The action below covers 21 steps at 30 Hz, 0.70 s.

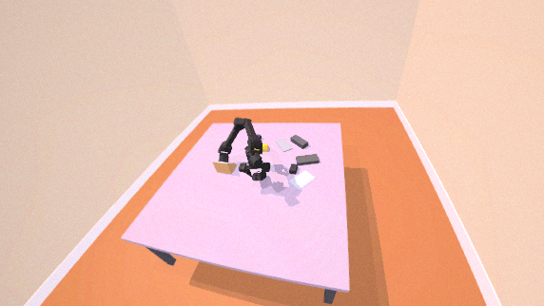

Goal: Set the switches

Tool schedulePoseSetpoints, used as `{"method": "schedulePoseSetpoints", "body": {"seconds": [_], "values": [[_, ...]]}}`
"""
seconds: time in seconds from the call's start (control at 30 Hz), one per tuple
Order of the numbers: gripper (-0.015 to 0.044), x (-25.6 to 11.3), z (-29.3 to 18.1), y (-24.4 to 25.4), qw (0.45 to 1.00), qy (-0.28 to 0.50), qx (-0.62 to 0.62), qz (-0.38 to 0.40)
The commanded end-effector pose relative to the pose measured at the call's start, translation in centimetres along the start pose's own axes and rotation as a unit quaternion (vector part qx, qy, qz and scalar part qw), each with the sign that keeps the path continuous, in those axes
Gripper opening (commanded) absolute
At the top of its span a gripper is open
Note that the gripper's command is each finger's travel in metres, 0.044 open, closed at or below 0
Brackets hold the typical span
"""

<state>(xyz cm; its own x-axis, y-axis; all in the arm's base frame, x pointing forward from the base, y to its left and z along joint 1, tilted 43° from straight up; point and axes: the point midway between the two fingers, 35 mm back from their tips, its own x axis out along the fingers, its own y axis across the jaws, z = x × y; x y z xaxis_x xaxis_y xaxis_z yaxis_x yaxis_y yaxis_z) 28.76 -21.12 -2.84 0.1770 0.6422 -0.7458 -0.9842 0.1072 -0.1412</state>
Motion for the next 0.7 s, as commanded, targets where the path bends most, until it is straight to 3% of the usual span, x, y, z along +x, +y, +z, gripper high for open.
{"method": "schedulePoseSetpoints", "body": {"seconds": [0.0,0.67], "values": [[0.0336,-0.3,0.6,0.0,1.000,-0.004,0.000,-0.001],[0.0335,-1.2,1.9,0.0,1.000,-0.004,0.000,-0.001]]}}
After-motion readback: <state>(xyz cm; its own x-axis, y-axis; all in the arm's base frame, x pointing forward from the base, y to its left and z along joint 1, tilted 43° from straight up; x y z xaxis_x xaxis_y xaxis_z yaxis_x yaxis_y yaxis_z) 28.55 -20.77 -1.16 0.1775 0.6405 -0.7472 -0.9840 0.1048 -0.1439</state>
